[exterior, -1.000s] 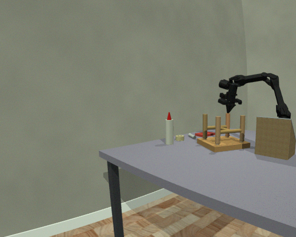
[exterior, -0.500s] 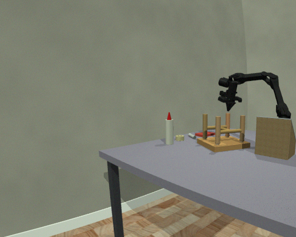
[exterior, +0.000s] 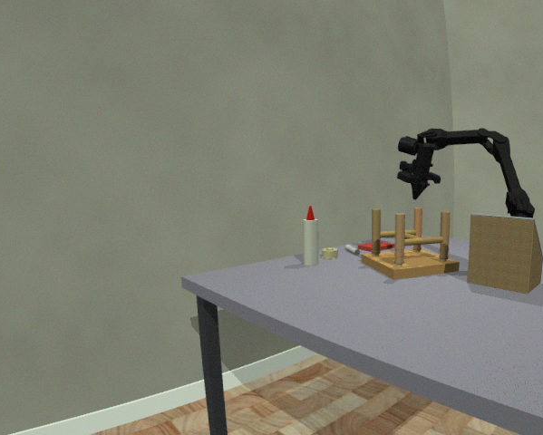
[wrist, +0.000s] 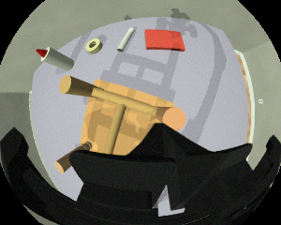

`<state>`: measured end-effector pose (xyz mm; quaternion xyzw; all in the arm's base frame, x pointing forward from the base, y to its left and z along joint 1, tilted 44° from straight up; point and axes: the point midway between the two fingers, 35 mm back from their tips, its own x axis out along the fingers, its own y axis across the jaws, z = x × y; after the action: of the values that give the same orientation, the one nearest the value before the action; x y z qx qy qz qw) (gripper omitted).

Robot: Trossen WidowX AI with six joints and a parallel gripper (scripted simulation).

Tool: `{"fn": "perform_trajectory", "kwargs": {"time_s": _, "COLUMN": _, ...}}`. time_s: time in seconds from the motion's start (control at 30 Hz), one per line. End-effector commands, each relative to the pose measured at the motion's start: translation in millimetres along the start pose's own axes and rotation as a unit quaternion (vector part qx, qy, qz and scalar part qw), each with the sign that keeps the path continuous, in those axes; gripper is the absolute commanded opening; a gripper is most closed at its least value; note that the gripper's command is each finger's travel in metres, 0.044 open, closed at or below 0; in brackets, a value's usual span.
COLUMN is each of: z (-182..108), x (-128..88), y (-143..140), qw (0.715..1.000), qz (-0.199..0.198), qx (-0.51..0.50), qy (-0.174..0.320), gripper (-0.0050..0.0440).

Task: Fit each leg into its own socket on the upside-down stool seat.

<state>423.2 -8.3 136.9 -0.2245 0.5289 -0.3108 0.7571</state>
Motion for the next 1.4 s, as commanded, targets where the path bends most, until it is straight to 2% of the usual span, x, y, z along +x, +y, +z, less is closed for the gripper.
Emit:
{"fn": "perform_trajectory", "kwargs": {"time_s": 0.0, "z": -14, "x": -3, "y": 41, "qw": 0.999, "qz": 0.015, "qx": -0.051, "qy": 0.008, "gripper": 0.0000}}
{"fn": "perform_trajectory", "kwargs": {"time_s": 0.07, "z": -20, "x": -7, "y": 57, "qw": 0.997, "qz": 0.023, "qx": -0.071, "qy": 0.009, "gripper": 0.0000}}
{"fn": "perform_trajectory", "kwargs": {"time_s": 0.13, "z": -20, "x": -7, "y": 57, "qw": 0.997, "qz": 0.023, "qx": -0.071, "qy": 0.009, "gripper": 0.0000}}
{"fn": "perform_trajectory", "kwargs": {"time_s": 0.17, "z": -30, "x": -11, "y": 80, "qw": 0.994, "qz": 0.032, "qx": -0.099, "qy": 0.011, "gripper": 0.0000}}
{"fn": "perform_trajectory", "kwargs": {"time_s": 0.6, "z": -88, "x": -33, "y": 168, "qw": 0.973, "qz": 0.061, "qx": -0.224, "qy": 0.021, "gripper": 0.0000}}
{"fn": "perform_trajectory", "kwargs": {"time_s": 0.7, "z": -94, "x": -35, "y": 174, "qw": 0.970, "qz": 0.062, "qx": -0.234, "qy": 0.021, "gripper": 0.0000}}
{"fn": "perform_trajectory", "kwargs": {"time_s": 0.77, "z": -110, "x": -39, "y": 191, "qw": 0.963, "qz": 0.066, "qx": -0.261, "qy": 0.024, "gripper": 0.0000}}
{"fn": "perform_trajectory", "kwargs": {"time_s": 1.37, "z": -113, "x": -37, "y": 192, "qw": 0.962, "qz": 0.066, "qx": -0.264, "qy": 0.024, "gripper": 0.0000}}
